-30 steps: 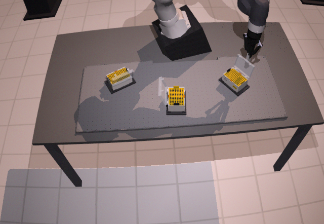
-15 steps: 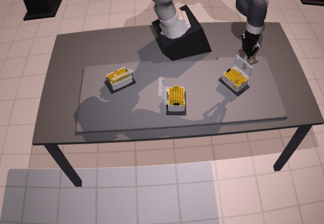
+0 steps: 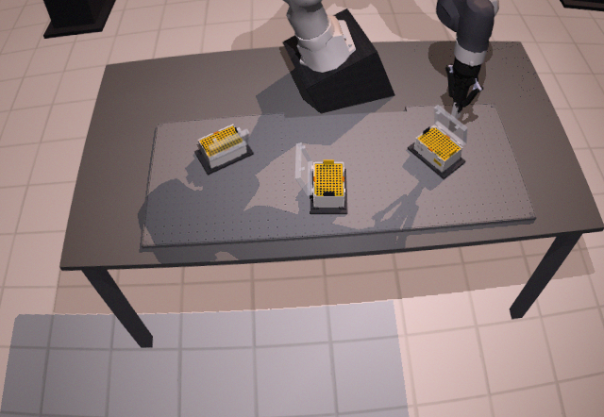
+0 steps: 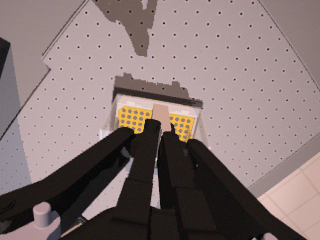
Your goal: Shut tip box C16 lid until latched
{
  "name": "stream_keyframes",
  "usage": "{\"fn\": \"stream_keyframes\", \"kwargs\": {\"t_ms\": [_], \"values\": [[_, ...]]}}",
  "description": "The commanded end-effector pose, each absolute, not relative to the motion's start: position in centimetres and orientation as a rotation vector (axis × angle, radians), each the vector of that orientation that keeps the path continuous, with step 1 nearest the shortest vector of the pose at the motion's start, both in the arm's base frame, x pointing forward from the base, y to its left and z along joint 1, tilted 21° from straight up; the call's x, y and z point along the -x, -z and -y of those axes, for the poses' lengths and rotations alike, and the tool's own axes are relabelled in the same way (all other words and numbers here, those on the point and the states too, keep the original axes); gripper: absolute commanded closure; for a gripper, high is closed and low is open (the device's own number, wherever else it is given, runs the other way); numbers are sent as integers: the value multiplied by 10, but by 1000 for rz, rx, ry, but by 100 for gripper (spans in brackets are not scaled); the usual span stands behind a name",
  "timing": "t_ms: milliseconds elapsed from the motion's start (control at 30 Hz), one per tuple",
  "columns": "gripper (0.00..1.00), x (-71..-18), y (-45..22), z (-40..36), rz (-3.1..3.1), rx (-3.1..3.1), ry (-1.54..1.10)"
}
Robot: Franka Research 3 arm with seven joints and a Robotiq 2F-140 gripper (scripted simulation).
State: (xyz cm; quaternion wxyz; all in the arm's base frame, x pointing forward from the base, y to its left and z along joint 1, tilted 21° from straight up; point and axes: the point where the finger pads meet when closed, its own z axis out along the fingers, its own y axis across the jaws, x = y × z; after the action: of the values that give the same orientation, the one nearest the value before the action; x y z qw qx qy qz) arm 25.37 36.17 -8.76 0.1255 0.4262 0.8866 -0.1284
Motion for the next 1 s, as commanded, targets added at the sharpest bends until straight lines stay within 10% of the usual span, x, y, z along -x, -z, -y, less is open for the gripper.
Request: {"fn": "stream_keyframes", "kwargs": {"t_ms": [0,967], "values": [[100,-258,84,-358,-2595,-1215,375],[100,-274,73,-341,-2595,-1215,375]]}}
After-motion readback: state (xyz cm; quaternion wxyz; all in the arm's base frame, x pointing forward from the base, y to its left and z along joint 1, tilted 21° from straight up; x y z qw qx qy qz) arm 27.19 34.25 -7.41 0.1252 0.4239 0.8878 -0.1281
